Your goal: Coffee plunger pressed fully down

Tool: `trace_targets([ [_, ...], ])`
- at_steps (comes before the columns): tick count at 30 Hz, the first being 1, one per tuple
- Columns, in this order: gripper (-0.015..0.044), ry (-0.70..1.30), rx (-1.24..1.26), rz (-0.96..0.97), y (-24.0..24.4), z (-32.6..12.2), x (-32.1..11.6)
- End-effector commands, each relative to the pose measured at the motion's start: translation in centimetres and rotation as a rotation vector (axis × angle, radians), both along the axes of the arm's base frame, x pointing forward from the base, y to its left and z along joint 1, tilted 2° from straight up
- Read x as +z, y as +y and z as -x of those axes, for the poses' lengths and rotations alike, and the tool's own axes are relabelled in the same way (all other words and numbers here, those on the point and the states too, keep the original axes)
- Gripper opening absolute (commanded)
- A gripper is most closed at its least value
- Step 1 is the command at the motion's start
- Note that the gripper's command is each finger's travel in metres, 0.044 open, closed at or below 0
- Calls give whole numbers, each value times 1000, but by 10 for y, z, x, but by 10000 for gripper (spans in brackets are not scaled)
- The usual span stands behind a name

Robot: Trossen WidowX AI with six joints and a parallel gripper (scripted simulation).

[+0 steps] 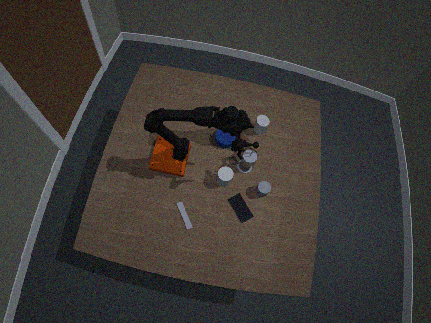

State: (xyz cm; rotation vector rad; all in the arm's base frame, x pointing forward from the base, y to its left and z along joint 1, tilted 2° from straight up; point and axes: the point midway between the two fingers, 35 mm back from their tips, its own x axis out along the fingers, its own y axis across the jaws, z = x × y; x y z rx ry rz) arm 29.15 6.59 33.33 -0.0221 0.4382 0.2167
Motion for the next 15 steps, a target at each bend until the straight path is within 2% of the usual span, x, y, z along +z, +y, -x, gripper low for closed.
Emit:
trace_targets([
  [1, 440, 32, -17, 41, -5, -3, -34],
  [15, 440, 31, -22, 41, -4, -14, -45],
])
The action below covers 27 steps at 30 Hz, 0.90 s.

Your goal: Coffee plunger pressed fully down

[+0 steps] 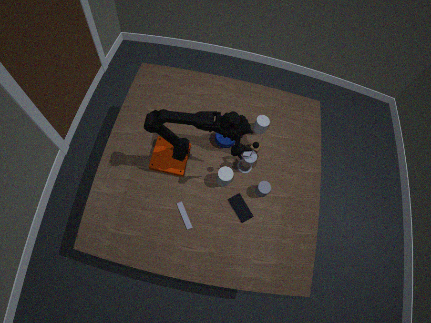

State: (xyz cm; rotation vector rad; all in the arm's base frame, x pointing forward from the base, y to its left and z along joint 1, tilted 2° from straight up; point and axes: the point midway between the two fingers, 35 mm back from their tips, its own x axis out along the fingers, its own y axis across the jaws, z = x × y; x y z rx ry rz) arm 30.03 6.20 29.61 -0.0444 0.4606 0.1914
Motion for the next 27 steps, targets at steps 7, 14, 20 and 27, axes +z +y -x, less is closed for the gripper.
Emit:
trace_targets([
  [7, 440, 11, -3, 11, 2, -15, -13],
  [14, 440, 10, -3, 11, 3, -25, -18],
  [20, 414, 10, -4, 11, 4, -30, -21],
  [27, 230, 10, -4, 11, 4, -30, -21],
])
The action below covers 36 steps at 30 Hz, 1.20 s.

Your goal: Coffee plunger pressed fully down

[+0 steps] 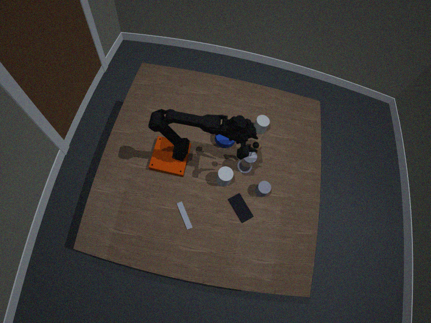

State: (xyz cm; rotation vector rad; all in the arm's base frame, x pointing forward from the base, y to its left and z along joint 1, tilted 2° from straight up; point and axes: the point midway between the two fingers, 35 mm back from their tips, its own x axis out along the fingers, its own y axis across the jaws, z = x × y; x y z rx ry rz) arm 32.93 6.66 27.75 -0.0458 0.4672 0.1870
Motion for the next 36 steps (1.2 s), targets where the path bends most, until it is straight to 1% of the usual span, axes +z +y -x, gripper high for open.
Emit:
trace_targets([
  [1, 204, 4, 0, 8, 0, -1, -3],
  [4, 125, 4, 0, 8, 0, -1, -3],
  [16, 125, 3, 0, 8, 0, -1, -4],
  [36, 125, 3, 0, 8, 1, -8, -35],
])
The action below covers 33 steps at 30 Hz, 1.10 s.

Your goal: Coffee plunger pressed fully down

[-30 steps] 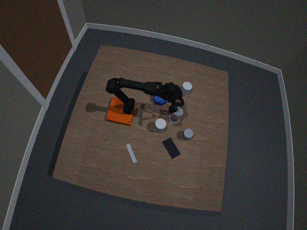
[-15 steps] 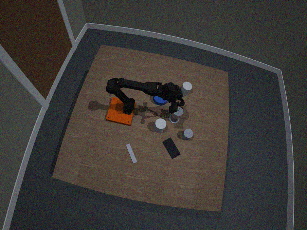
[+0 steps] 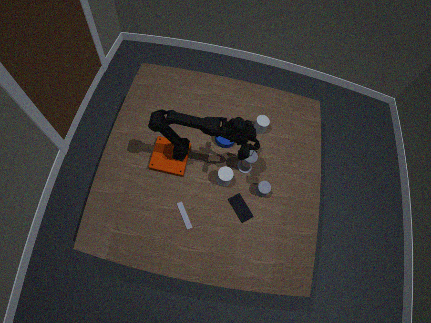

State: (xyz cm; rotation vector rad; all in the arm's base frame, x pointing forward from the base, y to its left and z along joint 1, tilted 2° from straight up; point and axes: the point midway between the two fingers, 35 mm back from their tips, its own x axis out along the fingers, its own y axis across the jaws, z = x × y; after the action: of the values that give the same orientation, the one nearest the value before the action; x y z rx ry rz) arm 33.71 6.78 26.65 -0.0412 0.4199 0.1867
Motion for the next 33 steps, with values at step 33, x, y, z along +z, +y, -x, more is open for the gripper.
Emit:
trace_targets([
  [33, 125, 49, 1, 17, 1, -9, -78],
])
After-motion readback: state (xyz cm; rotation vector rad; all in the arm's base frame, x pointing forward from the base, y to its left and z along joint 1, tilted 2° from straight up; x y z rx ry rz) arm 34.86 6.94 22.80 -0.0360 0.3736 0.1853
